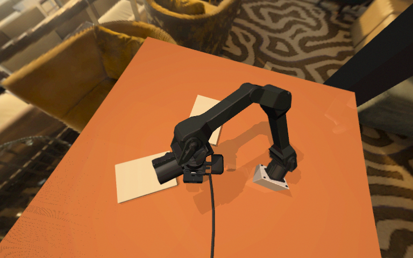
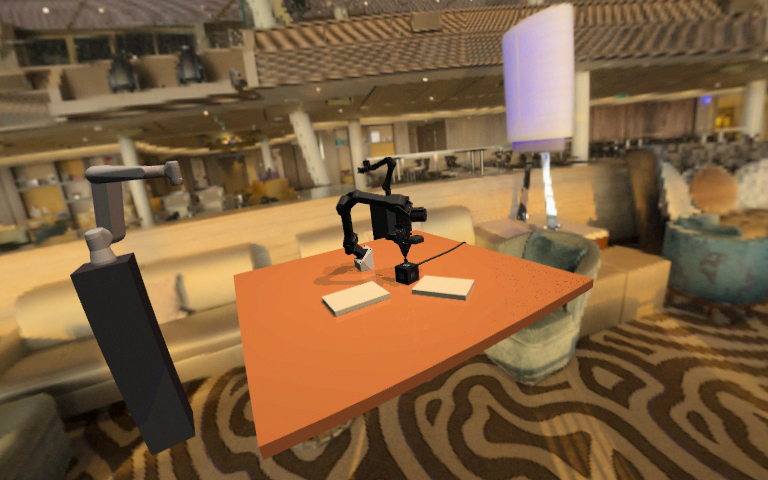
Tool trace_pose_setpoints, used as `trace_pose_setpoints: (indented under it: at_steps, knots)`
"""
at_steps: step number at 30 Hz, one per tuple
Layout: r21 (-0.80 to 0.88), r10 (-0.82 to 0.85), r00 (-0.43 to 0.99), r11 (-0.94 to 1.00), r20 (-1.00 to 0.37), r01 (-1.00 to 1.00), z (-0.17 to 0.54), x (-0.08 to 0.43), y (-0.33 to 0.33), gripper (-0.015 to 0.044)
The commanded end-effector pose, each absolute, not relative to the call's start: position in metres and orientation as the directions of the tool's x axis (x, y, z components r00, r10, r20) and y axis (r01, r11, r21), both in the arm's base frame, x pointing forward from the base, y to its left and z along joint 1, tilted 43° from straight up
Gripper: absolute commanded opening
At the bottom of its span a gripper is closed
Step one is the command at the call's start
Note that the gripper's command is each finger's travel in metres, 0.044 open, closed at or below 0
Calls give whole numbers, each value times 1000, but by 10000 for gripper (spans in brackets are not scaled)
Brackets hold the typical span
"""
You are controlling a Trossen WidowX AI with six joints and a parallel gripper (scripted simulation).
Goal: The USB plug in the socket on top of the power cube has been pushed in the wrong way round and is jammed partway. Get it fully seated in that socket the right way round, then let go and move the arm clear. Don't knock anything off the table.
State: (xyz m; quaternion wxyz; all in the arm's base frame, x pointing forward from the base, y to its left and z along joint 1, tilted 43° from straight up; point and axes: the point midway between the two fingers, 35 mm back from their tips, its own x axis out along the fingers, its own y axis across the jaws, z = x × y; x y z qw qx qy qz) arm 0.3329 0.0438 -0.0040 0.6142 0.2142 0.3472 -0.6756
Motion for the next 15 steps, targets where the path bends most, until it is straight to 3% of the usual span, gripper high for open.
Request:
trace_pose_setpoints:
  at_steps: [1,15]
  knots:
    - [-206,-683,-154,-6,-714,978,-5,333,42,0]
    - [-206,-683,-154,-6,-714,978,-6,333,41,0]
